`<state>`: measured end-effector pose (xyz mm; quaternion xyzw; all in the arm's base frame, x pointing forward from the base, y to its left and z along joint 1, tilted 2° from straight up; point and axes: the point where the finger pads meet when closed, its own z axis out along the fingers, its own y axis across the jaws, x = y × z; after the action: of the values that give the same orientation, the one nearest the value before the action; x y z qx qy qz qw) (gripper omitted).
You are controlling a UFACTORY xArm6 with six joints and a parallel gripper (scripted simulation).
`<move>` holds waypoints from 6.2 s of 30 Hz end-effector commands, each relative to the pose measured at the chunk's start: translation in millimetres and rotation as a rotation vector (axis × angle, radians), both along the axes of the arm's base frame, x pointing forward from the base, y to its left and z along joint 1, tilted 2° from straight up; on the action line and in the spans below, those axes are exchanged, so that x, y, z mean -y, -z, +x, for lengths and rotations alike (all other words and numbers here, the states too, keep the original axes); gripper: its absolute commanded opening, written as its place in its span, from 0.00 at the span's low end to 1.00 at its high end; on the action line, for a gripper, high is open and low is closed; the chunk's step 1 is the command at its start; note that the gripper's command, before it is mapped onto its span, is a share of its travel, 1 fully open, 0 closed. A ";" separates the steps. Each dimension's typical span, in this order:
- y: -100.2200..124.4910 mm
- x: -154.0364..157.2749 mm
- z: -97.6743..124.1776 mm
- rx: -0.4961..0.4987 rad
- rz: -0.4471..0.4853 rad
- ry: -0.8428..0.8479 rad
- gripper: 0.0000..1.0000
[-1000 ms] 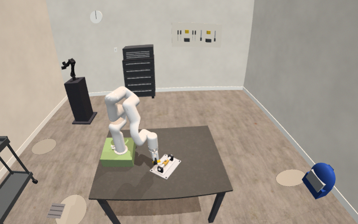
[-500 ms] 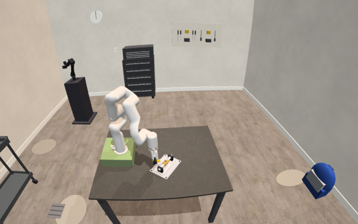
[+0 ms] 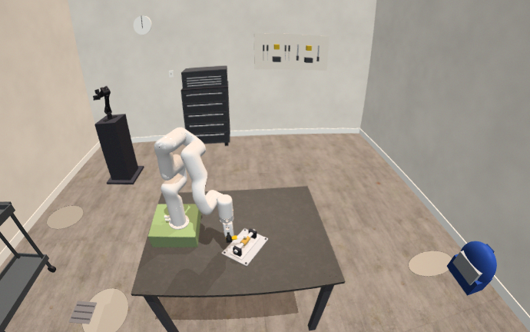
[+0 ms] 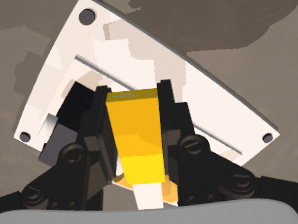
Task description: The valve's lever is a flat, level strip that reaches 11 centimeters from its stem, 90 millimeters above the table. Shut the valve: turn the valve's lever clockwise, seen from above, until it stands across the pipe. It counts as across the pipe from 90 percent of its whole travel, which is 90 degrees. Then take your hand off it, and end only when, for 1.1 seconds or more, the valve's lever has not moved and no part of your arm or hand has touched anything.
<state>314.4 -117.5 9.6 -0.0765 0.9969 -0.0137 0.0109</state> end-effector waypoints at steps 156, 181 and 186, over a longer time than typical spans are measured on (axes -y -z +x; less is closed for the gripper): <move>0.3 -57.6 11.5 0.020 0.016 0.660 0.68; -7.6 -57.8 11.3 0.020 0.016 0.660 0.68; -16.7 -58.0 11.1 0.020 0.016 0.660 0.68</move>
<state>324.0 -59.4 18.9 0.2509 0.9679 -0.0096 0.0139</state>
